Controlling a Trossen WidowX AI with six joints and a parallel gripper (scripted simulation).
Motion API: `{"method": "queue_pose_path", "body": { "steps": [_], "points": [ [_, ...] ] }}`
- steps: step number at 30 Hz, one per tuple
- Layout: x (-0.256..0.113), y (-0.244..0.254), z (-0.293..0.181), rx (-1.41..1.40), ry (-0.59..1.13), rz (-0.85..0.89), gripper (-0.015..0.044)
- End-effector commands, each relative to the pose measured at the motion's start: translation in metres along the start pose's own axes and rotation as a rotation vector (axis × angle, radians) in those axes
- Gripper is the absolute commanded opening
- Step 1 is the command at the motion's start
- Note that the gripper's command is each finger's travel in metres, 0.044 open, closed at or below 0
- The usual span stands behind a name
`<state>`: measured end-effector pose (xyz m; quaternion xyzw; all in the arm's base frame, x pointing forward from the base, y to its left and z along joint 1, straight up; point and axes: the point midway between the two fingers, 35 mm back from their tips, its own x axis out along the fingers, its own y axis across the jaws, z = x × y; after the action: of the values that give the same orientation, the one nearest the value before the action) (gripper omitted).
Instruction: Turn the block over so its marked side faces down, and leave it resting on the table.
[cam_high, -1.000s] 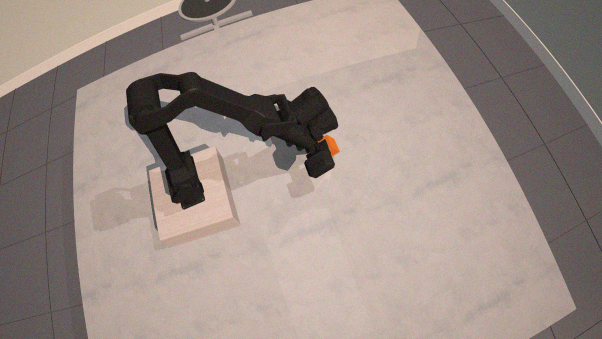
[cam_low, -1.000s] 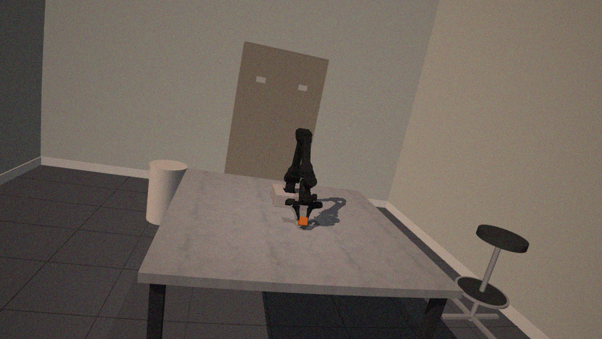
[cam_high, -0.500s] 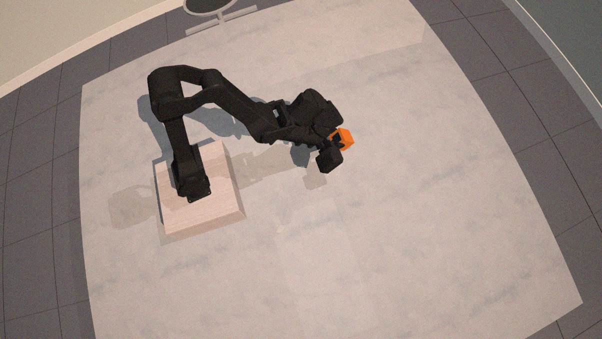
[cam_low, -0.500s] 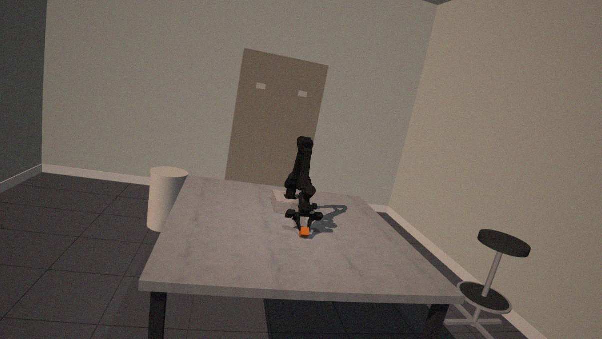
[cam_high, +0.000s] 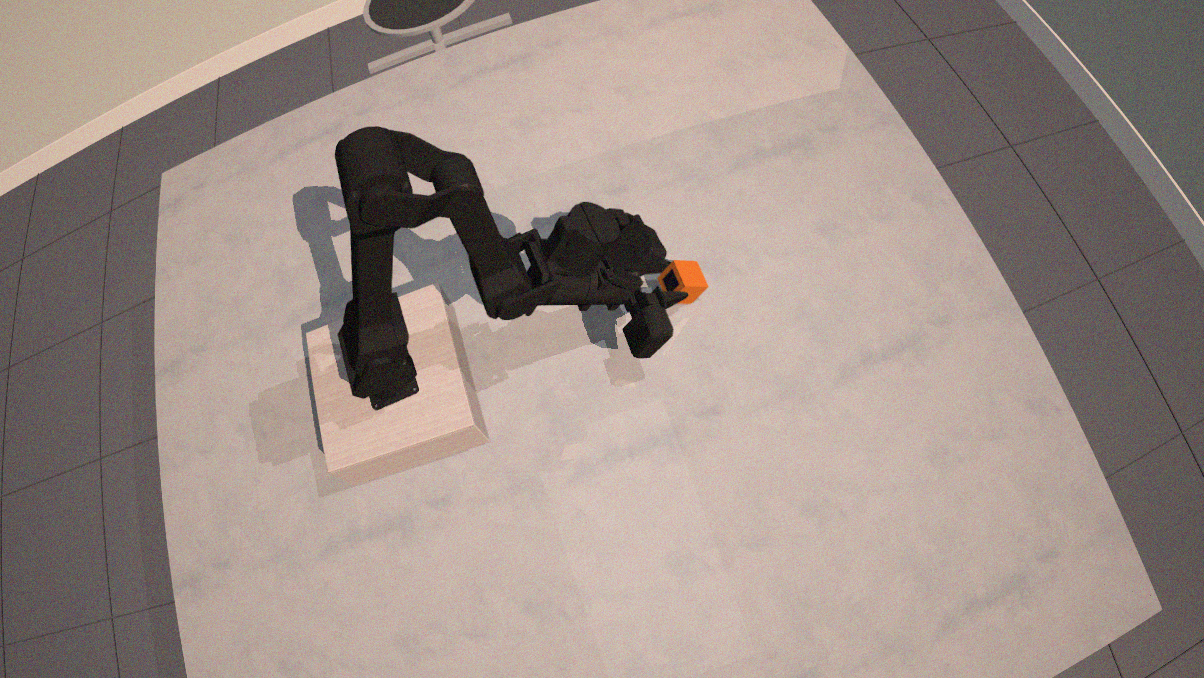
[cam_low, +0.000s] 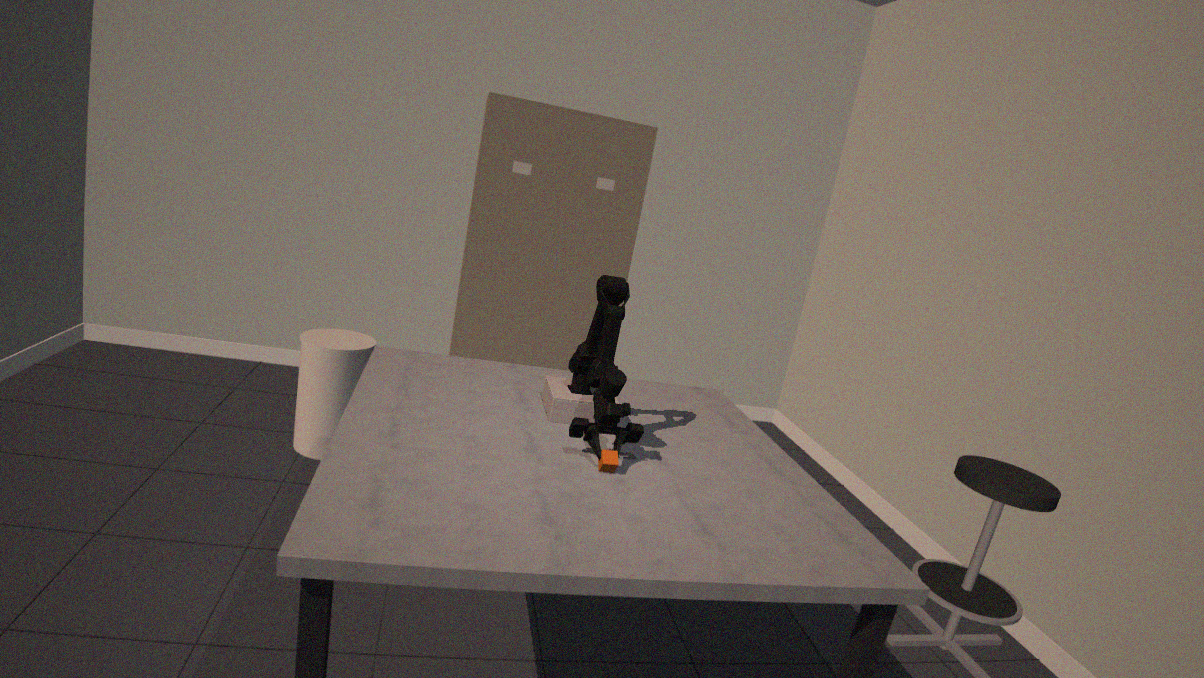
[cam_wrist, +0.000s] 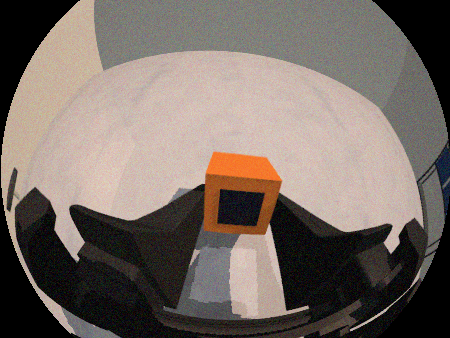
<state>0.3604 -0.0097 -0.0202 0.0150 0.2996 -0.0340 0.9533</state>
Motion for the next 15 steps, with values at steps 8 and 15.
{"method": "queue_pose_path", "body": {
  "steps": [8,15],
  "points": [
    [-0.013,-0.002,-0.011,-0.003,-0.099,-0.007,0.0],
    [-0.015,-0.002,-0.009,-0.003,-0.125,-0.007,0.0]
  ]
}}
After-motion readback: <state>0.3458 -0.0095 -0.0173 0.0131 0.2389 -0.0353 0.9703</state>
